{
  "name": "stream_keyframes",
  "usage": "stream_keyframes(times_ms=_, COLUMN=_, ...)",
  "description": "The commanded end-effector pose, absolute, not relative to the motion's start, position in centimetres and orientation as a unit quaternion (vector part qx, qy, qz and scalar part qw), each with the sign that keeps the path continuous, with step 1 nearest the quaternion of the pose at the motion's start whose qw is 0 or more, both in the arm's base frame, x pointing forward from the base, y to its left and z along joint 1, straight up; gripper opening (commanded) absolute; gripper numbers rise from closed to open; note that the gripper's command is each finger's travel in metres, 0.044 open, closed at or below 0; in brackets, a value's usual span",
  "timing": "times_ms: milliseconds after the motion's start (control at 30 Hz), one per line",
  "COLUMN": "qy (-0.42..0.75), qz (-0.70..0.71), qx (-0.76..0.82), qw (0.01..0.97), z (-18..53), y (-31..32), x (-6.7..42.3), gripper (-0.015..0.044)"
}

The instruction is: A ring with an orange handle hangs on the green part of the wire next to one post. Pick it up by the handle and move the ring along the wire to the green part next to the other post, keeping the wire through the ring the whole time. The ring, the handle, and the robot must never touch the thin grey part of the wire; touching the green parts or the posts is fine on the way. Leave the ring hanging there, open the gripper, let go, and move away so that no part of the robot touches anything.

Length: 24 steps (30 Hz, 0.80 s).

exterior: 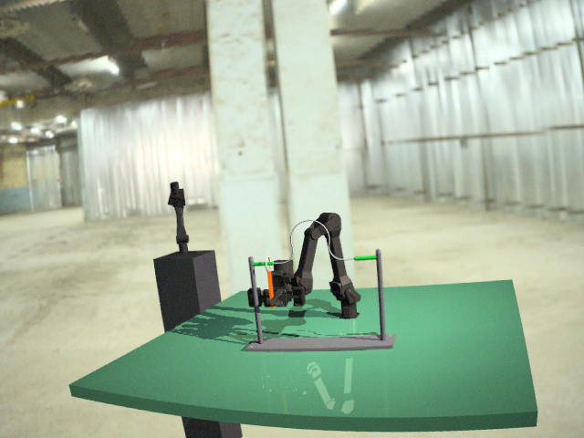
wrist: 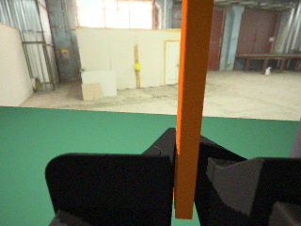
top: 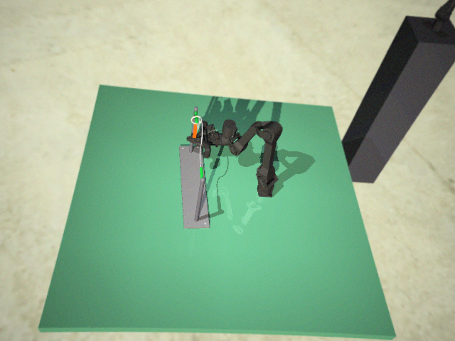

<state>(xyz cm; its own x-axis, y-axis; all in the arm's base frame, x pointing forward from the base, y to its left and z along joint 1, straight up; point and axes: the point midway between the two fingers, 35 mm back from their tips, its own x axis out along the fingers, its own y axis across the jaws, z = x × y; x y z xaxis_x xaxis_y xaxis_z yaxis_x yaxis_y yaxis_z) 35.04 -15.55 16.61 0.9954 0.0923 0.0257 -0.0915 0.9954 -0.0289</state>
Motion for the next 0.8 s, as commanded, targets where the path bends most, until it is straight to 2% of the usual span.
stream_keyframes(times_ms=0, qy=-0.012, qz=0.049, qx=-0.010, qw=0.999, z=16.6, y=-15.5, x=35.0, gripper=-0.0150)
stream_keyframes(times_ms=767, qy=-0.012, qz=0.050, qx=-0.009, qw=0.999, z=16.6, y=-14.2, x=34.9, gripper=-0.0150)
